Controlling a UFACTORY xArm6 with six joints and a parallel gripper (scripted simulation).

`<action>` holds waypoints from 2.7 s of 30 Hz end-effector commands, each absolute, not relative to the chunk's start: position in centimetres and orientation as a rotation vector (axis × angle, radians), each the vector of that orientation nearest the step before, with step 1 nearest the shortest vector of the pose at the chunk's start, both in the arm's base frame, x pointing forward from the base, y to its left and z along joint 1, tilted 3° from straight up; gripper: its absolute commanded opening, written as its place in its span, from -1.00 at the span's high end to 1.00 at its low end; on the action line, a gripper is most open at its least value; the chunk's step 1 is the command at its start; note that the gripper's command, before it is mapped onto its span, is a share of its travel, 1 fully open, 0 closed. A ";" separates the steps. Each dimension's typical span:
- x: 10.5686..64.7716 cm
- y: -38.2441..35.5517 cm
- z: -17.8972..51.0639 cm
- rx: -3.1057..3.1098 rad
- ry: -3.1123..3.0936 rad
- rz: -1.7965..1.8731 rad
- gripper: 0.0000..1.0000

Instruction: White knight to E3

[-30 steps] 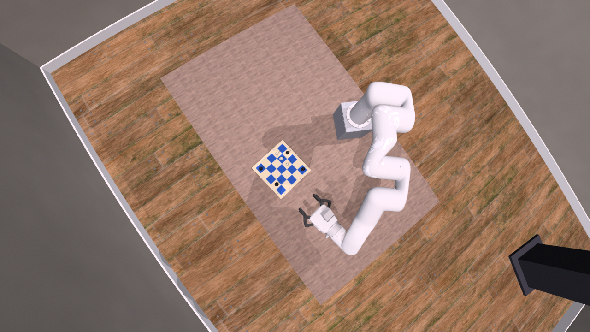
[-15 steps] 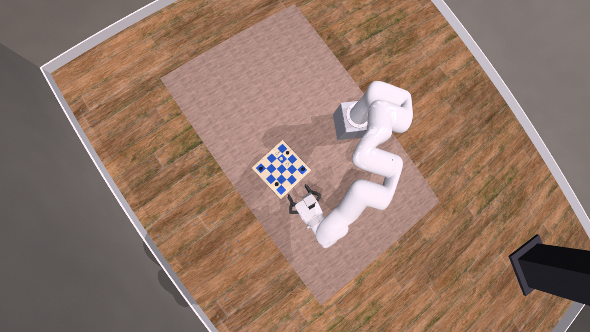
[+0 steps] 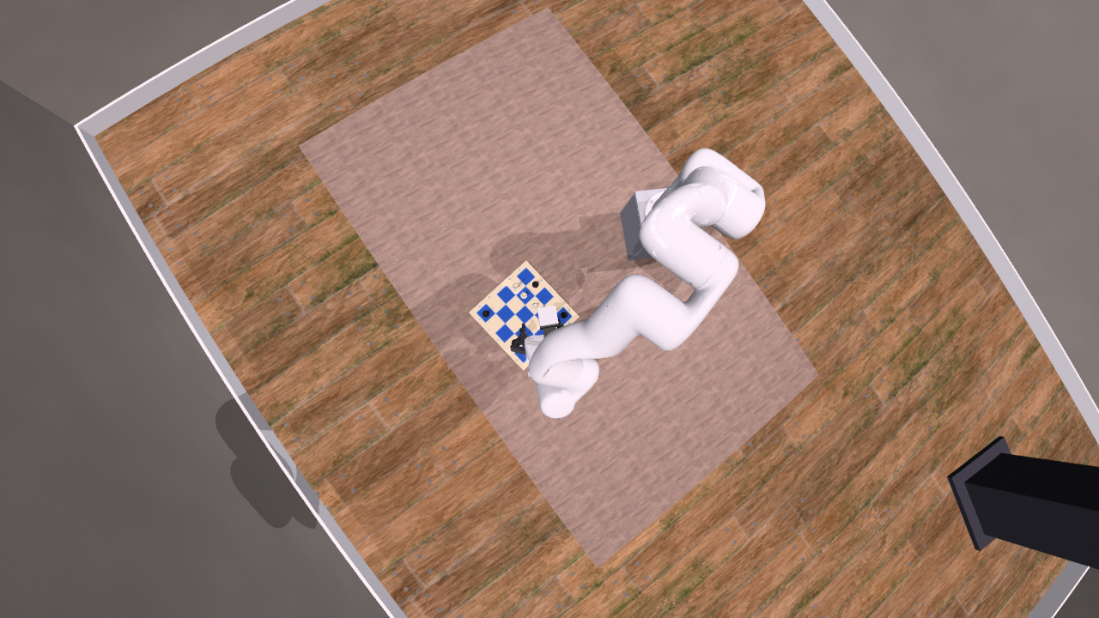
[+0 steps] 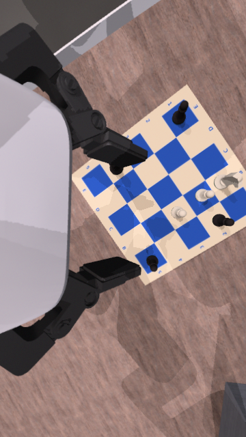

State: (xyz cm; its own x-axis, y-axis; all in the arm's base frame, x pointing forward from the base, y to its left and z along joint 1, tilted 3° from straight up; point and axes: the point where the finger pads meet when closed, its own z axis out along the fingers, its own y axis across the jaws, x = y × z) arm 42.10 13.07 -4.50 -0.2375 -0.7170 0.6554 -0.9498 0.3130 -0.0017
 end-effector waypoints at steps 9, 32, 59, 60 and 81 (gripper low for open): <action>42.1 8.2 -3.1 1.255 -2.548 0.223 -1.00; 42.1 -0.5 0.9 0.683 -3.121 0.047 -1.00; 42.2 -0.6 -1.0 -0.400 -3.174 0.010 -1.00; 42.2 -0.6 -1.2 -0.485 -3.162 0.005 -1.00; 42.3 -0.7 -3.2 -1.721 -2.689 -0.027 0.21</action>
State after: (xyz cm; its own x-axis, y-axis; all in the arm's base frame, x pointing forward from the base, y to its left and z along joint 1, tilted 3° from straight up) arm 42.15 -0.75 -3.33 -0.4338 0.9007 -0.0233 0.8997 0.4344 0.0436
